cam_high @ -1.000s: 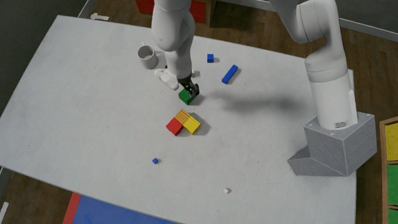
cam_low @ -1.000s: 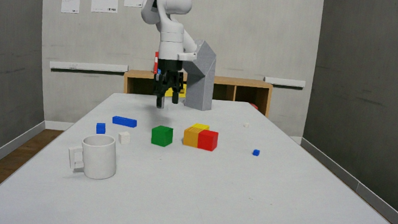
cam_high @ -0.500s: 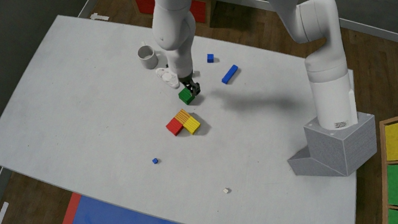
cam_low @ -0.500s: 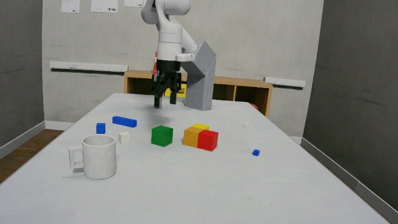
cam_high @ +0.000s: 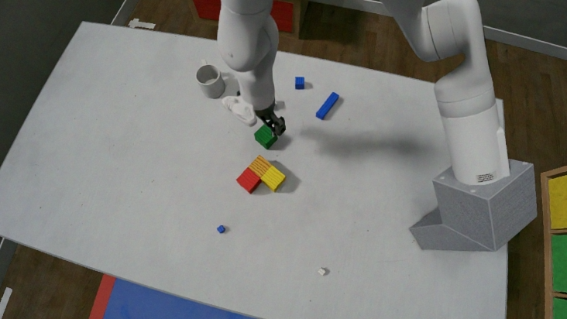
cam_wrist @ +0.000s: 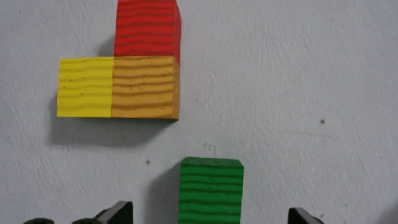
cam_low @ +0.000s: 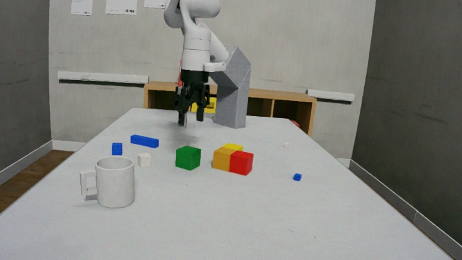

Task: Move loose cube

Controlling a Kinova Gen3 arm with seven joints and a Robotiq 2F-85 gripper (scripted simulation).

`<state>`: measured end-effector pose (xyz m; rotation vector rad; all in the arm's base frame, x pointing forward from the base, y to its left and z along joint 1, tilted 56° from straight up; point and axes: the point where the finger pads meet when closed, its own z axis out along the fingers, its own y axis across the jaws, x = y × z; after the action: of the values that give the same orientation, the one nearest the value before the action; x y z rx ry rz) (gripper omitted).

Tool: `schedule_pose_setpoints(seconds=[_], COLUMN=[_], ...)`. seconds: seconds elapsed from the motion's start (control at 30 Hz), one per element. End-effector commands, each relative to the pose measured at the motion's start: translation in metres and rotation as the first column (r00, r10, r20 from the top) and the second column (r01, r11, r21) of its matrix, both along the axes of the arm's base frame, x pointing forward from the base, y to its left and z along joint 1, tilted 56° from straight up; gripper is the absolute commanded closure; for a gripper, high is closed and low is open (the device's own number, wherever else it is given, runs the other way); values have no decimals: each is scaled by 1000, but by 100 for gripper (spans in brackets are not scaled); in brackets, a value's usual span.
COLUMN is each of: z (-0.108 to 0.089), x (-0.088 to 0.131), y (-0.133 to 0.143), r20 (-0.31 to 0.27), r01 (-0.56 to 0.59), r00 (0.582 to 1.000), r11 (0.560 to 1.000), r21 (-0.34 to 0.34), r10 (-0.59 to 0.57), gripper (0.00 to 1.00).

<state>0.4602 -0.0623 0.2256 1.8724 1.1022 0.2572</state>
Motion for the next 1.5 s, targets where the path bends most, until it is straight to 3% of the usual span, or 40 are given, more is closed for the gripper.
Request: schedule_pose_setpoints(seconds=[0.0, 1.33, 1.37, 1.47], z=[2, 2, 2, 2], x=[-1, -1, -1, -1], y=[-3, -3, -3, -3], r20=[-2, -2, -2, -2], r01=[-1, -1, -1, -1], r00=[1000, 1000, 1000, 1000], r11=[1000, 1000, 1000, 1000], r21=[-7, -7, -7, -7], r10=[1, 1, 1, 1], gripper=[0, 0, 18, 18])
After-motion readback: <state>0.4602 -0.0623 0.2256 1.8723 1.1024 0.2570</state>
